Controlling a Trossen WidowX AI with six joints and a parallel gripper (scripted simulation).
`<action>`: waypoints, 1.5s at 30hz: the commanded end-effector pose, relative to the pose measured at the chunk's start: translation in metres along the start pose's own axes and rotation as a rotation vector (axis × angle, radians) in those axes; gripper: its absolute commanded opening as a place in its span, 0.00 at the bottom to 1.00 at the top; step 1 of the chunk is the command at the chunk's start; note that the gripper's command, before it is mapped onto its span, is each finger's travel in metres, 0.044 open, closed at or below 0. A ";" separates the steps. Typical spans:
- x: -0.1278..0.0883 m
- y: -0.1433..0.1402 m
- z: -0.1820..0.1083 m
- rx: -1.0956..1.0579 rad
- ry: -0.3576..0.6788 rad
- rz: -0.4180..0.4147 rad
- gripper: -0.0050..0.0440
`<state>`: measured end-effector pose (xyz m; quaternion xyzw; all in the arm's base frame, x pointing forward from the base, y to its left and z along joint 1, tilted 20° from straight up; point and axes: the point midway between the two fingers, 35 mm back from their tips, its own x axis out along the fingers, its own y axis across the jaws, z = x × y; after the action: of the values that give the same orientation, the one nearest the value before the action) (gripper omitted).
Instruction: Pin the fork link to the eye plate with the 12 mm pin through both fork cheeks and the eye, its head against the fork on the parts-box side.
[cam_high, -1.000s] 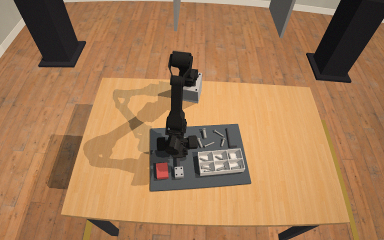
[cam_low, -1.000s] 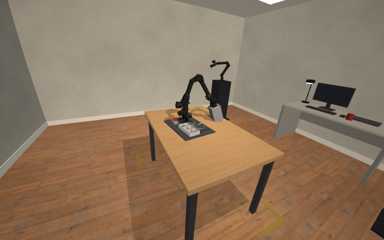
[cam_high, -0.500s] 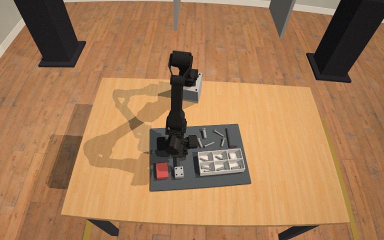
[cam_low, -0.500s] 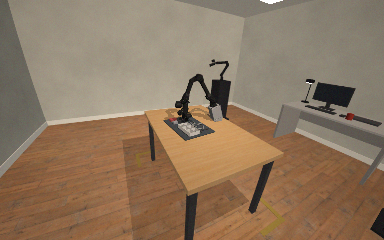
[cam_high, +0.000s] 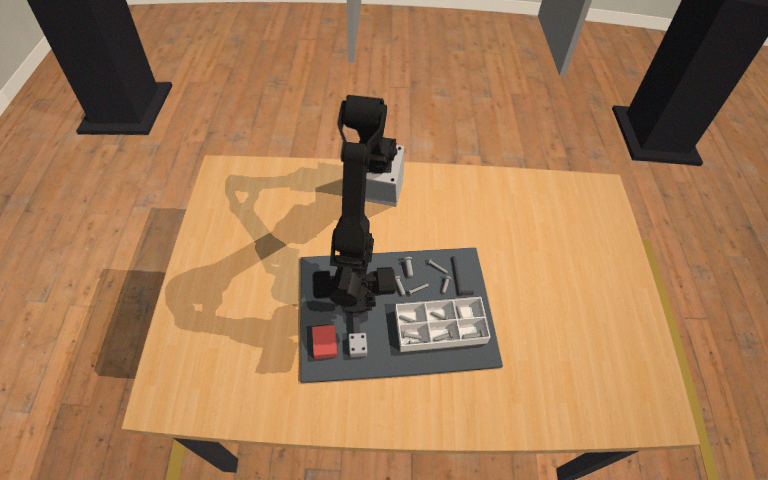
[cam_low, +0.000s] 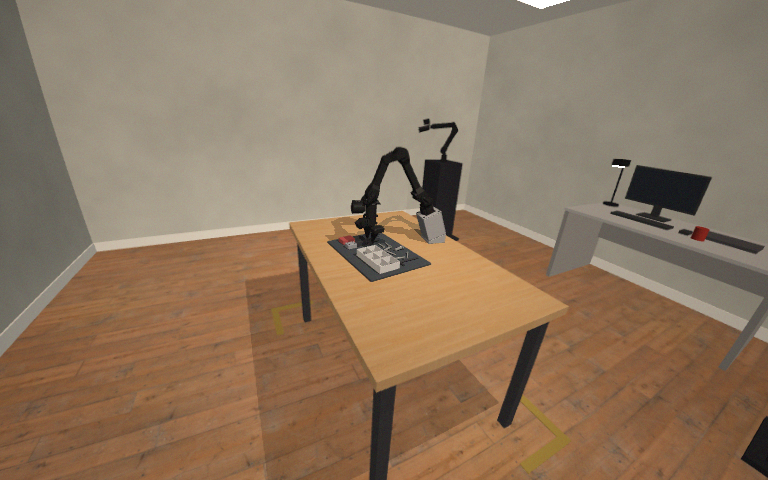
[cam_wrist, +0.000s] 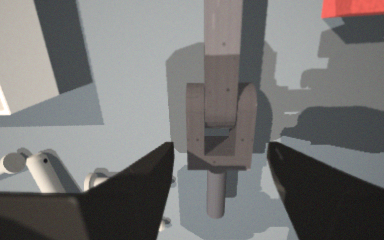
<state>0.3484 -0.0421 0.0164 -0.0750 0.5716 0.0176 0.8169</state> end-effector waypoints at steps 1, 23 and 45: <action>-0.015 -0.003 0.009 -0.003 -0.037 -0.011 0.61; -0.034 -0.003 0.010 -0.002 -0.040 -0.012 0.61; -0.035 -0.002 0.009 -0.002 -0.040 -0.012 0.61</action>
<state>0.3393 -0.0409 0.0382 -0.0750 0.5729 0.0180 0.8160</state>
